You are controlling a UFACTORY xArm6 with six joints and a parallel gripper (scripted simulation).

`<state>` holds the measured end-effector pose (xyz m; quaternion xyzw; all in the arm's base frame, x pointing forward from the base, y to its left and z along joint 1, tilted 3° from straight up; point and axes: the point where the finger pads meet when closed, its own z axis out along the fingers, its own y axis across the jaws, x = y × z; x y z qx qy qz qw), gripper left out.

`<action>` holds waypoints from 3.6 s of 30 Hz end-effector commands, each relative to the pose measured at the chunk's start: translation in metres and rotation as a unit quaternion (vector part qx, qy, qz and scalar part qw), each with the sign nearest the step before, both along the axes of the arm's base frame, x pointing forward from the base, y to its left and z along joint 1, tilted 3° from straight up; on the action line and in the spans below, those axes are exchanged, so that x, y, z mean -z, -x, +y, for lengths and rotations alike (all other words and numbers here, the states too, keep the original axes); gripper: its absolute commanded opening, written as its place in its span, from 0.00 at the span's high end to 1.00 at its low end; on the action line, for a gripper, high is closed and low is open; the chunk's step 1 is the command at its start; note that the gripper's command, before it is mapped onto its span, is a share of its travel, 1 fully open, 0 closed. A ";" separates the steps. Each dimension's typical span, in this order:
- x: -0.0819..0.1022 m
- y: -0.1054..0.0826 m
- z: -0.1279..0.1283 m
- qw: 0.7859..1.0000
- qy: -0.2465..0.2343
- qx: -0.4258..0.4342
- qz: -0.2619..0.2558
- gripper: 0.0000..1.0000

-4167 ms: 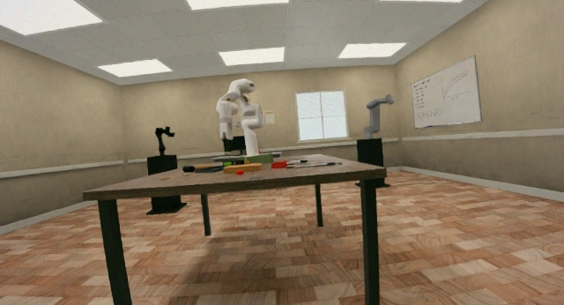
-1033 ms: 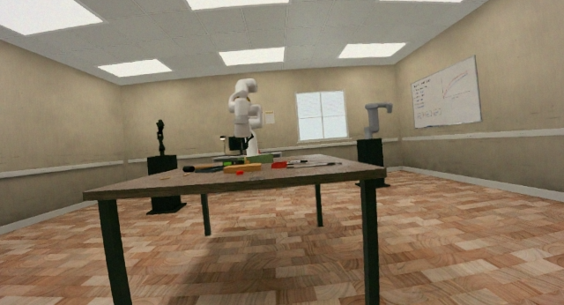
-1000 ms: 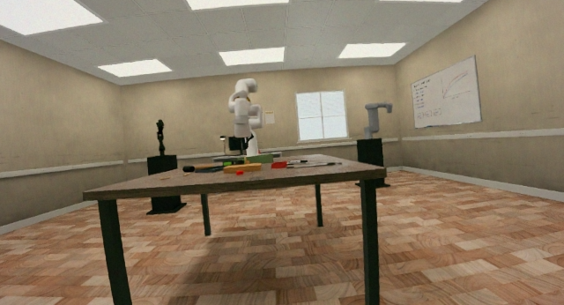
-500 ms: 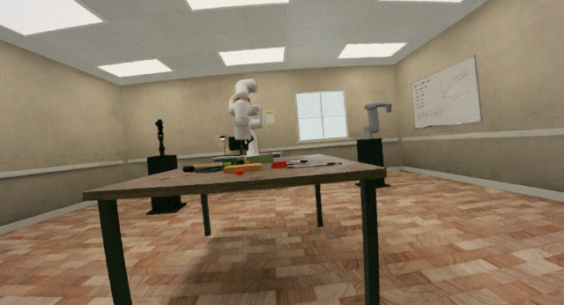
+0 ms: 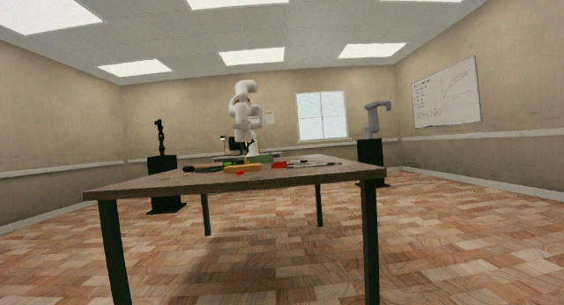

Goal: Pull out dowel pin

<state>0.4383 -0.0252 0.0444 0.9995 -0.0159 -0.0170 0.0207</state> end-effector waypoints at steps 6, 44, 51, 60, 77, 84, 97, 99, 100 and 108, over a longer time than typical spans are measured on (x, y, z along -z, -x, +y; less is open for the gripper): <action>0.002 -0.002 0.000 1.000 0.000 0.000 -0.003 0.72; 0.010 -0.002 0.000 1.000 0.000 0.000 -0.003 0.72; 0.015 -0.002 -0.001 1.000 0.000 0.000 -0.003 0.72; 0.022 -0.002 -0.001 1.000 0.000 0.000 -0.003 0.72; 0.034 -0.001 -0.001 1.000 0.000 0.000 -0.003 0.72; 0.036 -0.001 -0.001 1.000 0.000 0.000 -0.003 0.72; 0.036 -0.001 -0.001 1.000 0.000 0.000 -0.003 0.72; 0.036 -0.001 -0.001 1.000 0.000 0.000 -0.003 0.72; 0.036 -0.001 -0.001 1.000 0.000 0.000 -0.003 0.72; 0.036 -0.001 -0.001 1.000 0.000 0.000 -0.003 0.79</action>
